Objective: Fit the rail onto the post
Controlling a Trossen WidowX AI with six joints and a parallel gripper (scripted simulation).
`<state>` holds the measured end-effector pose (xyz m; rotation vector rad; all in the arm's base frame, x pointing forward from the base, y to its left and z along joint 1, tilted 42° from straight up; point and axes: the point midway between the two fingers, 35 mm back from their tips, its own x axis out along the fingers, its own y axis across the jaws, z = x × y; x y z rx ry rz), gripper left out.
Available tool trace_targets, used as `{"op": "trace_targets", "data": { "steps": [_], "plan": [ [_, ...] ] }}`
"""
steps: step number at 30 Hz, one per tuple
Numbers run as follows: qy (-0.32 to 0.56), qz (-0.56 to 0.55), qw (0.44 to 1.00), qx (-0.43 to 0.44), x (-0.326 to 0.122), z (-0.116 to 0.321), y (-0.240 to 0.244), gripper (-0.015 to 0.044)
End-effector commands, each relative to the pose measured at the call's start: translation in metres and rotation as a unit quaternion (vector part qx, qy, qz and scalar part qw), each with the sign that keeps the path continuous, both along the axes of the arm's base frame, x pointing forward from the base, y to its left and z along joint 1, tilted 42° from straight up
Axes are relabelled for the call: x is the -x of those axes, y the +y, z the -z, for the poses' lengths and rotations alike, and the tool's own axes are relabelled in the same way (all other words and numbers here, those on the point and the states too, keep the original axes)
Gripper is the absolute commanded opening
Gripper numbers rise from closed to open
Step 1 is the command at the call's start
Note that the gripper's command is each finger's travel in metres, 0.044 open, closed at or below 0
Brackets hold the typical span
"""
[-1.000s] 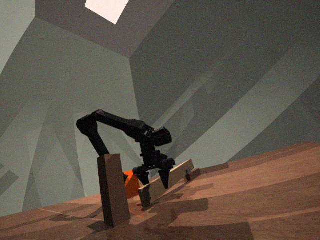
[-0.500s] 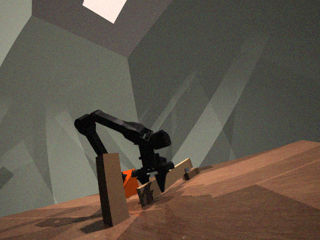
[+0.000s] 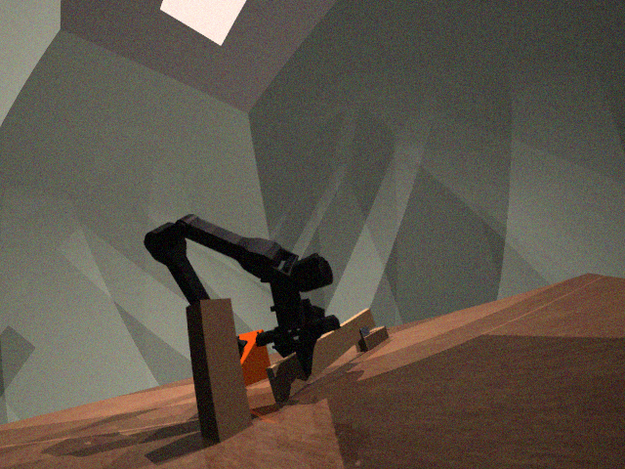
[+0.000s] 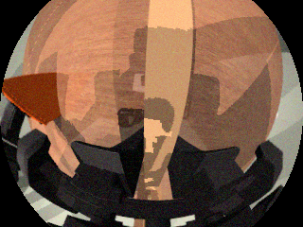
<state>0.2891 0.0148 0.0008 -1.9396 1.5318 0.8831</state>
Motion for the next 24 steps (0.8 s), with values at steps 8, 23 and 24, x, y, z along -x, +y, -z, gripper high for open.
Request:
{"op": "trace_targets", "data": {
  "steps": [8, 23, 24],
  "plan": [
    [0.000, -0.001, 1.000, 0.002, -0.0001, 0.0001, -0.0005, 0.0000],
    [0.000, -0.001, 1.000, 0.002, 0.0007, -0.0042, 0.0038, 0.0000],
    [0.000, -0.001, 1.000, 0.002, 0.0007, -0.0045, 0.0042, 0.0000]
  ]
}}
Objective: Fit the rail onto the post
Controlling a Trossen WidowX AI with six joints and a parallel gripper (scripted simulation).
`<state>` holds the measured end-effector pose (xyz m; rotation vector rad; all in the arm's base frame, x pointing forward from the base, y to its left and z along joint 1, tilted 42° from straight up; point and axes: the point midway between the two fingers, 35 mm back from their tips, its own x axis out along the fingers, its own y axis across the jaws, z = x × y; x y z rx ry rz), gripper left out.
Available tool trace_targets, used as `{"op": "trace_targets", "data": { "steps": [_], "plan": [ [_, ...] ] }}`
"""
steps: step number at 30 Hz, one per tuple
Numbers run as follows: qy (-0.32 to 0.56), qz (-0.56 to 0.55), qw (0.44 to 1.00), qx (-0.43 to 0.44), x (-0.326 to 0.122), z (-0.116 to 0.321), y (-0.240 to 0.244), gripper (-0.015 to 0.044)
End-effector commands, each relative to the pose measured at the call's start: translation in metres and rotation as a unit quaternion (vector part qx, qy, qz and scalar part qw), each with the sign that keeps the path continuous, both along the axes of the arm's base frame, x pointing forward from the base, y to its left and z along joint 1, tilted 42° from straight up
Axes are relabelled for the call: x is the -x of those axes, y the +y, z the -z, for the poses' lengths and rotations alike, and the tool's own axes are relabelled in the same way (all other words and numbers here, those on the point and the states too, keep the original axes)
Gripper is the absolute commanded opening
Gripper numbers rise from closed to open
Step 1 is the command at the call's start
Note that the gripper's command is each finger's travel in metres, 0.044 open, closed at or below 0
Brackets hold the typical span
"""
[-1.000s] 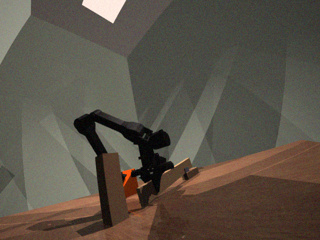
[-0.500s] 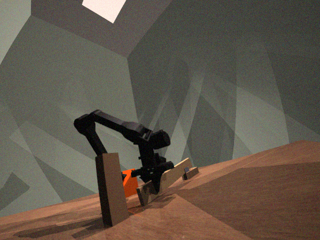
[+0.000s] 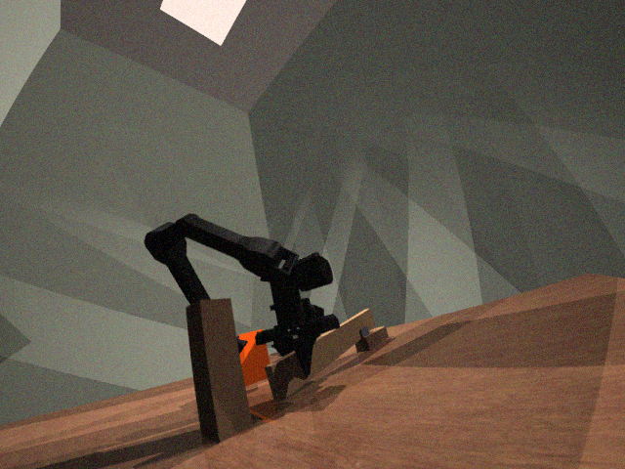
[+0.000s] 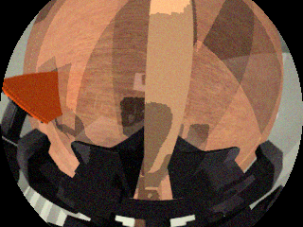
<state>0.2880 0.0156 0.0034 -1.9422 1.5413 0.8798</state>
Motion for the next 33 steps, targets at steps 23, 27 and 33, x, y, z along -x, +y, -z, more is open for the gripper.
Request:
{"op": "trace_targets", "data": {
  "steps": [23, 27, 33],
  "plan": [
    [-0.001, -0.002, 1.000, -0.003, 0.000, -0.011, 0.011, 0.0000],
    [-0.001, -0.002, 1.000, -0.003, 0.000, -0.012, 0.013, 0.0000],
    [-0.001, -0.002, 1.000, -0.003, 0.000, -0.014, 0.015, 0.0000]
  ]
}}
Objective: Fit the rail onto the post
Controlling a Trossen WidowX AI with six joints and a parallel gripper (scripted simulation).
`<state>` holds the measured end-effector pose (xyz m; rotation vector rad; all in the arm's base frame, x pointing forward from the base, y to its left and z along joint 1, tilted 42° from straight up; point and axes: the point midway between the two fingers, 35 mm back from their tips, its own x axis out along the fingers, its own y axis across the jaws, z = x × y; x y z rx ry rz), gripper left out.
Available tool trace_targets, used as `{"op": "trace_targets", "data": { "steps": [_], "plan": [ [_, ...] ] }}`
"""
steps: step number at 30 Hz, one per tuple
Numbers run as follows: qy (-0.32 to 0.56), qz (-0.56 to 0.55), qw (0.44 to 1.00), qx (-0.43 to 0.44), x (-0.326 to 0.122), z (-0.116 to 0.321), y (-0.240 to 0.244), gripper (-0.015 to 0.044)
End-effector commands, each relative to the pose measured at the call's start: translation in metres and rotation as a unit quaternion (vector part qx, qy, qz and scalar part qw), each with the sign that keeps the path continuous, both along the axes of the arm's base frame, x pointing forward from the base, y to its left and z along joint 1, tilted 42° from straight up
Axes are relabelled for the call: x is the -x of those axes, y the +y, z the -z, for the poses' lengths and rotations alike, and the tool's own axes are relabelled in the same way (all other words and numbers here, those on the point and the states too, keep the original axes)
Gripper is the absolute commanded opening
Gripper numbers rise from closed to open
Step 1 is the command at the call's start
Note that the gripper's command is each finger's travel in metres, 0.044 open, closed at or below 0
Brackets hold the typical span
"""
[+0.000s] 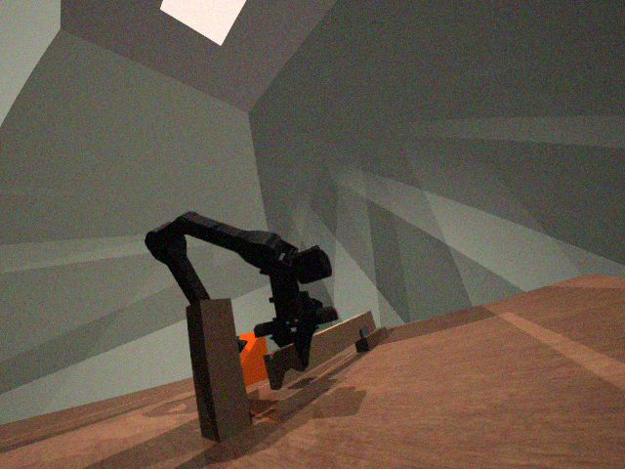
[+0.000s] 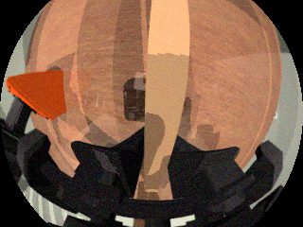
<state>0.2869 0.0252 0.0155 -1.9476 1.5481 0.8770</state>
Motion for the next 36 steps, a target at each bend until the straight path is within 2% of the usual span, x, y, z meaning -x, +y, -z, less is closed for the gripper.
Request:
{"op": "trace_targets", "data": {
  "steps": [1, 36],
  "plan": [
    [-0.002, -0.002, 1.000, -0.007, -0.001, -0.003, 0.005, 0.0000],
    [-0.002, -0.002, 1.000, -0.007, 0.001, -0.011, 0.013, 0.0000]
  ]
}}
